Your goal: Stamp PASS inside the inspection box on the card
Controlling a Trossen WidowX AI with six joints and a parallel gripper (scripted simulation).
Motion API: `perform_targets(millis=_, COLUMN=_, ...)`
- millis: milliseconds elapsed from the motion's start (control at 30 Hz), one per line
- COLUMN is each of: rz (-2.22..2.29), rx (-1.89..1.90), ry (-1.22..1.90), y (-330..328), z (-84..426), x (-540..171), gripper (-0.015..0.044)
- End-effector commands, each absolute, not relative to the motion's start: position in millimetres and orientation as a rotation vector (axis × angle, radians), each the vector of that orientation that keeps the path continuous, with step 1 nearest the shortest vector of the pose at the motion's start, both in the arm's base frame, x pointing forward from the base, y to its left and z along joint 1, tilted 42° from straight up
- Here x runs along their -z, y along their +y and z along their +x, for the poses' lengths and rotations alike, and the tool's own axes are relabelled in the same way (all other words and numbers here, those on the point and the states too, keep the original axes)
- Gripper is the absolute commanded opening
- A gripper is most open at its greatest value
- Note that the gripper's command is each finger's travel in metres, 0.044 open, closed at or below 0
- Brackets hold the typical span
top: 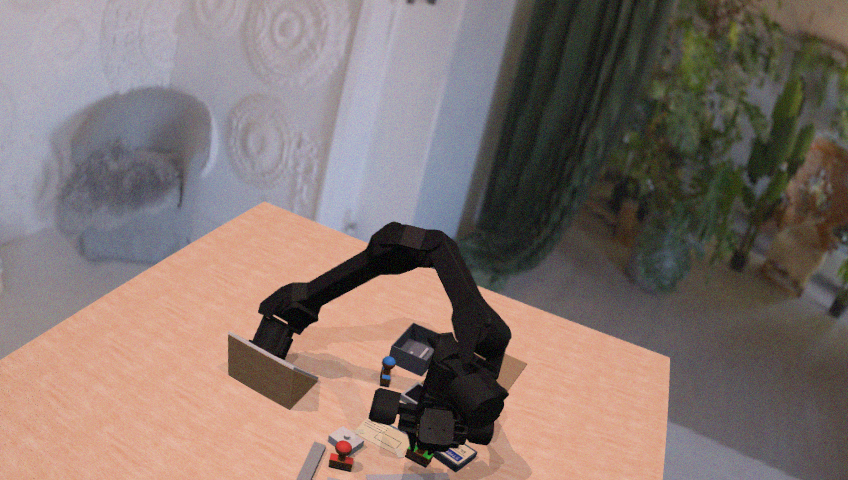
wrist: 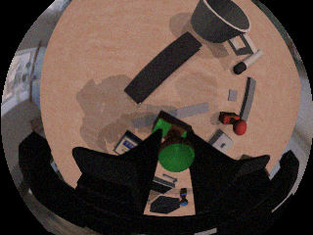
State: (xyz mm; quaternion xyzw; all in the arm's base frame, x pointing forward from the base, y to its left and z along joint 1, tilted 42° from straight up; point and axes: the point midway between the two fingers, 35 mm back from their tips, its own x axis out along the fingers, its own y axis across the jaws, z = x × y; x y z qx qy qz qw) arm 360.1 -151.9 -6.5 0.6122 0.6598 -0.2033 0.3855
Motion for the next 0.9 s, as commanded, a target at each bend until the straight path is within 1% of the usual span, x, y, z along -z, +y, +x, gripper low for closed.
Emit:
perform_targets(millis=0, rz=1.554, rx=0.519, ry=1.689, y=-158, z=365, x=17, gripper=0.0000)
perform_targets(millis=233, rz=1.553, rx=0.519, ry=1.689, y=-162, z=369, x=24, gripper=0.0000)
perform_targets(millis=867, rz=1.554, rx=0.518, ry=1.688, y=-143, z=373, x=47, gripper=0.0000)
